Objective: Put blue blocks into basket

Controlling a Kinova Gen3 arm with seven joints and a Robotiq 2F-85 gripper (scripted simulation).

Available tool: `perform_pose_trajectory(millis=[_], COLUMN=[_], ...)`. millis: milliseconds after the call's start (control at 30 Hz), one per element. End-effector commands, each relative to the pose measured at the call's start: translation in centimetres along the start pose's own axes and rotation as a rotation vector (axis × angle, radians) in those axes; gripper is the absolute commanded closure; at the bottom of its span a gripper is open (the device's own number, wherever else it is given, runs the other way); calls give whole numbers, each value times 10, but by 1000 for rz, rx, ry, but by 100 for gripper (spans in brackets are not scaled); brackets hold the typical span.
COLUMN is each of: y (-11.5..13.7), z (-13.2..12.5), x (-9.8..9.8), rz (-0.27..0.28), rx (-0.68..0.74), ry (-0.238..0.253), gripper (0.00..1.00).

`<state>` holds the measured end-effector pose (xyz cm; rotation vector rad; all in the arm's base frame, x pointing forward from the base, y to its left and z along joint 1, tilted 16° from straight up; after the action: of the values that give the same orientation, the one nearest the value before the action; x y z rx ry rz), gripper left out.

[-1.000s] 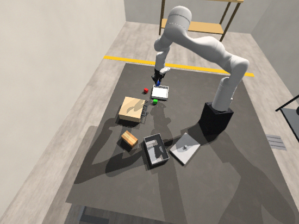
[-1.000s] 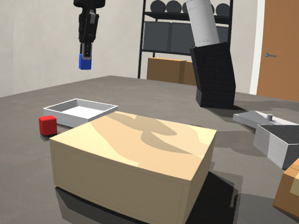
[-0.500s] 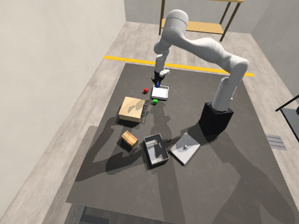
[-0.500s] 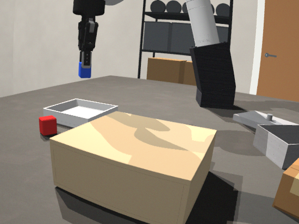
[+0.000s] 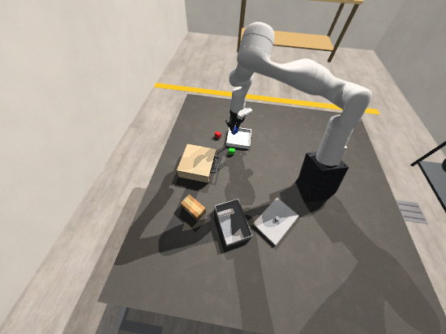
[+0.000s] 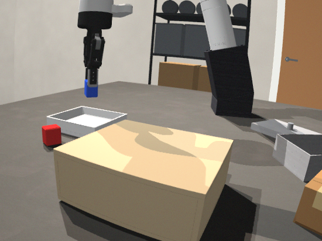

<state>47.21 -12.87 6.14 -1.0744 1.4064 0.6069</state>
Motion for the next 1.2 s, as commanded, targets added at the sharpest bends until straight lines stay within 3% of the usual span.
perform_pose_trajectory(millis=[0,467,1167], y=[-1,0,0], z=[0,1,1], x=[2,32,59], rz=[-2,-2,-2], rx=[0,0,0], ry=[-1,-1,-1], gripper=[90,90,90])
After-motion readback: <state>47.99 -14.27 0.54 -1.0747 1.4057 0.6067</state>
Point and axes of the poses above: the point where the finger pads meet when closed, its own x axis out along the fingers, its own z axis across the jaws, y = z × x, the point moved 6 cm from there along -x, back along the fingers, and after that the axes turned 6 degrees about -x, right-handed, at the moved point
